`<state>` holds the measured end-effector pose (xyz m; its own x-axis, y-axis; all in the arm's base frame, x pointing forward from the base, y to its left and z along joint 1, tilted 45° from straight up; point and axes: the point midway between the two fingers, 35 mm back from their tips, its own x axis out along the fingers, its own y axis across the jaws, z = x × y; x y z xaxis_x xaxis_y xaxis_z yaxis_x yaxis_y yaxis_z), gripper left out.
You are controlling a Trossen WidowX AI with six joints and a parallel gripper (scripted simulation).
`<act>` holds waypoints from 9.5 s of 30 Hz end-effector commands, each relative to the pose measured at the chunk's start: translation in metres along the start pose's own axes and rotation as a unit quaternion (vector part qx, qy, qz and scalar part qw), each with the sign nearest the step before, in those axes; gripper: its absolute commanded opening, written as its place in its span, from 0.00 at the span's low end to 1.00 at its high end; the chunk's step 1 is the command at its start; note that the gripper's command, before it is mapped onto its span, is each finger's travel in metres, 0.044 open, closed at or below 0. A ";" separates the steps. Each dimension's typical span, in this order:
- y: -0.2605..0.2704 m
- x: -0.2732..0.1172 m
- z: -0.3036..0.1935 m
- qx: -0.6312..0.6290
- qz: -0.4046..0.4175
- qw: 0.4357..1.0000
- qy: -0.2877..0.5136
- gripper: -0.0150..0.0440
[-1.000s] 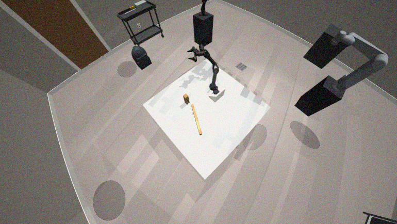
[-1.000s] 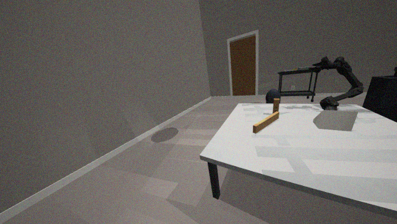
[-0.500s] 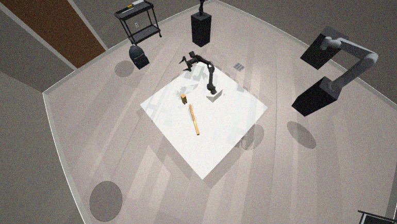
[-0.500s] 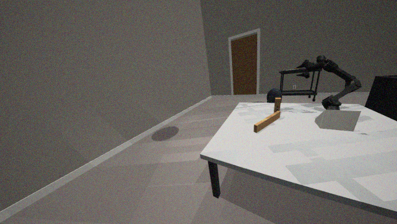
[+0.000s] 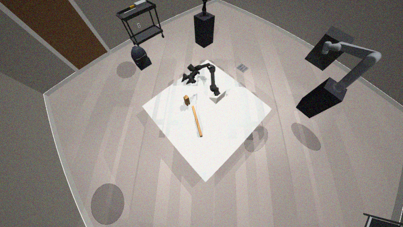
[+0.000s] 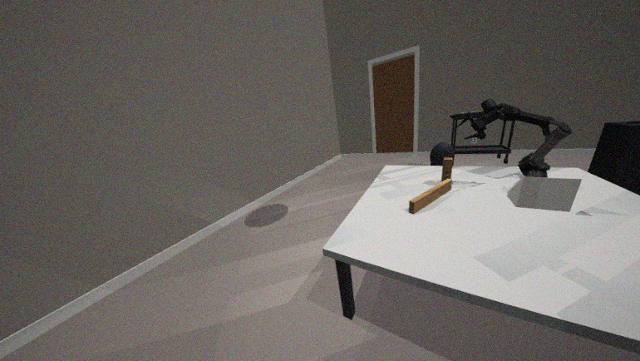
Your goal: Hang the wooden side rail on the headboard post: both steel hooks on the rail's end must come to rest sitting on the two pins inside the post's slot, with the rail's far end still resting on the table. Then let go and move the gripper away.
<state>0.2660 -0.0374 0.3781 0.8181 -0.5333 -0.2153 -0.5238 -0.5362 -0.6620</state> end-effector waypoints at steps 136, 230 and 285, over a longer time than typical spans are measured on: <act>0.152 0.163 0.274 0.124 0.476 0.870 0.037 1.00; 0.206 0.189 0.280 0.014 0.476 0.879 -0.021 0.25; 0.212 0.174 0.277 -0.088 0.471 0.875 -0.076 0.25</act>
<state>0.3633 -0.0651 0.0003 0.0183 -0.7056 -0.7084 -0.9994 0.0067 -0.0325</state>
